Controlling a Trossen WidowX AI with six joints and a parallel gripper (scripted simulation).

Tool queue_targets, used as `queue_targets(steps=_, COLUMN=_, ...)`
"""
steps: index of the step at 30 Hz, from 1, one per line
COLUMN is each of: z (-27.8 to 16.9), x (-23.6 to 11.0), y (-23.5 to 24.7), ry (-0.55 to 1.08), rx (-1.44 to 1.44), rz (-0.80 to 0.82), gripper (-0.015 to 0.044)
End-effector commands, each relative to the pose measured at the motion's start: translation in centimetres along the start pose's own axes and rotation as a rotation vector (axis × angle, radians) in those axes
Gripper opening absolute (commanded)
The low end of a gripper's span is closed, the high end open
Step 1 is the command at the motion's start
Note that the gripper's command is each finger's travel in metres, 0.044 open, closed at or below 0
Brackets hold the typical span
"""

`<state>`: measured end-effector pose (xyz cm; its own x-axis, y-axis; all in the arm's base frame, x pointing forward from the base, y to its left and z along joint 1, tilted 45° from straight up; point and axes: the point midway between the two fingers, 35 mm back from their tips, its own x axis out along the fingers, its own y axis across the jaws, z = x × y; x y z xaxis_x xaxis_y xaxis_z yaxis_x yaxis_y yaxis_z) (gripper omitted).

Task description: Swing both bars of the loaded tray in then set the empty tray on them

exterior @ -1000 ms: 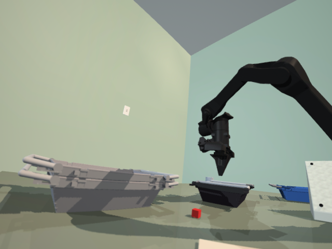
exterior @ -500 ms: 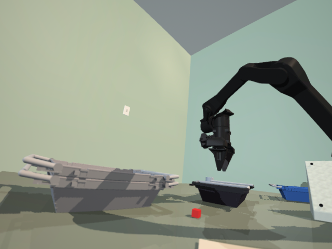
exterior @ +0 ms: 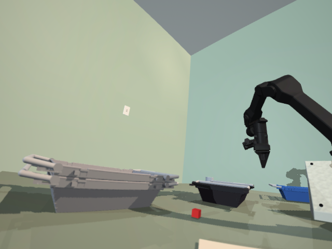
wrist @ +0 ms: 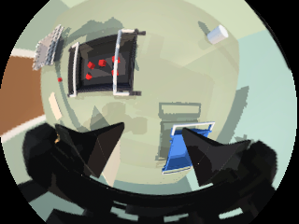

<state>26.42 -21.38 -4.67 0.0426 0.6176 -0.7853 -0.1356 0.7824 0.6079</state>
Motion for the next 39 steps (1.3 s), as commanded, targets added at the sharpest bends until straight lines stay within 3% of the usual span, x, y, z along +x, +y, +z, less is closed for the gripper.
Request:
queue_targets(steps=1, z=-5.3, x=0.8, y=-4.1, ry=0.011, rx=-0.010, rz=0.011, gripper=0.0440)
queue_targets(steps=10, z=-18.9, x=4.9, y=-9.1, ry=-0.003, rx=-0.058, rz=0.088, gripper=0.0440)
queue_targets(steps=20, z=-19.1, x=5.6, y=-9.2, ry=-0.004, rx=-0.059, rz=0.090, gripper=0.0440)
queue_targets(steps=39, z=-19.1, x=13.5, y=-8.3, ry=-0.005, rx=-0.060, rz=0.091, gripper=0.0440)
